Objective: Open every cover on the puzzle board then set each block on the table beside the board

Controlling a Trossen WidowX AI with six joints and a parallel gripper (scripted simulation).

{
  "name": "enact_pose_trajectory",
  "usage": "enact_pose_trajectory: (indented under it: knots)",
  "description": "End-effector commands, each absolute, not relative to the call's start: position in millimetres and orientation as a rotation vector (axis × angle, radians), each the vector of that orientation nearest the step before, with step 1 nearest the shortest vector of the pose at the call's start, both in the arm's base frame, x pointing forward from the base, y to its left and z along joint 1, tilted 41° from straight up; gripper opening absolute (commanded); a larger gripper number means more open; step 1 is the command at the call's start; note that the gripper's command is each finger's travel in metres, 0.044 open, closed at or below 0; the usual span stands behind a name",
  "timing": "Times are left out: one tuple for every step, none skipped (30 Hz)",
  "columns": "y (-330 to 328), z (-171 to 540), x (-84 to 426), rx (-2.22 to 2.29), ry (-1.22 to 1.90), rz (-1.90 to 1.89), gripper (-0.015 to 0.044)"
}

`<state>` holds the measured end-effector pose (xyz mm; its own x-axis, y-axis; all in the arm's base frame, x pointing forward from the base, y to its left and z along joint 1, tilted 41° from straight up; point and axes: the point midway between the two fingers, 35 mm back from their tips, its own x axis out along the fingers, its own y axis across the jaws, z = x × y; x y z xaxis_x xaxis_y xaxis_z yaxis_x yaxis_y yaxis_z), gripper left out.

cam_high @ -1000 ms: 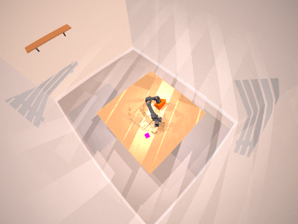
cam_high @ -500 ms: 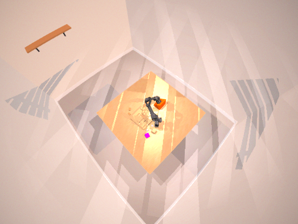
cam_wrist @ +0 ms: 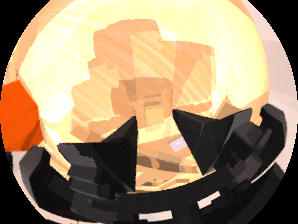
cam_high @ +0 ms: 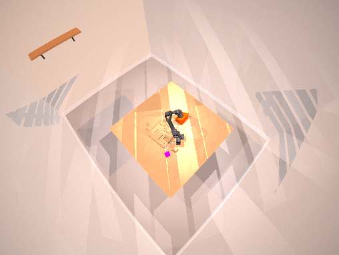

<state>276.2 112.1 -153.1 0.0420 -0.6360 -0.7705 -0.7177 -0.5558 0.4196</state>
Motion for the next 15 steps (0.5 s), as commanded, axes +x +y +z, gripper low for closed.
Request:
enact_pose_trajectory:
  knots:
    - [112.6,-152.8,276.7,-2.208,1.437,1.556,0.0316]
    - [112.6,-152.8,276.7,-2.208,1.437,1.556,0.0343]
    - [112.6,-152.8,276.7,-2.208,1.437,1.556,0.0369]
    - [112.6,-152.8,276.7,-2.208,1.437,1.556,0.0395]
    - [113.0,-152.4,276.7,-2.208,1.437,1.556,0.0421]
    - [114.0,-151.3,276.8,-2.208,1.437,1.556,0.044]
    - [115.8,-149.5,276.9,-2.208,1.437,1.557,0.044]
    - [117.9,-147.2,276.9,-2.209,1.437,1.557,0.044]
    - [120.0,-144.9,277.0,-2.209,1.436,1.557,0.044]
    - [122.2,-142.6,277.0,-2.209,1.436,1.558,0.044]
    - [124.3,-140.3,277.0,-2.209,1.436,1.558,0.044]
    - [126.4,-138.0,277.0,-2.209,1.436,1.558,0.044]
    - [128.5,-135.6,276.9,-2.21,1.436,1.559,0.044]
    - [130.6,-133.3,276.8,-2.21,1.436,1.559,0.044]
    - [132.6,-130.9,276.7,-2.21,1.436,1.559,0.044]
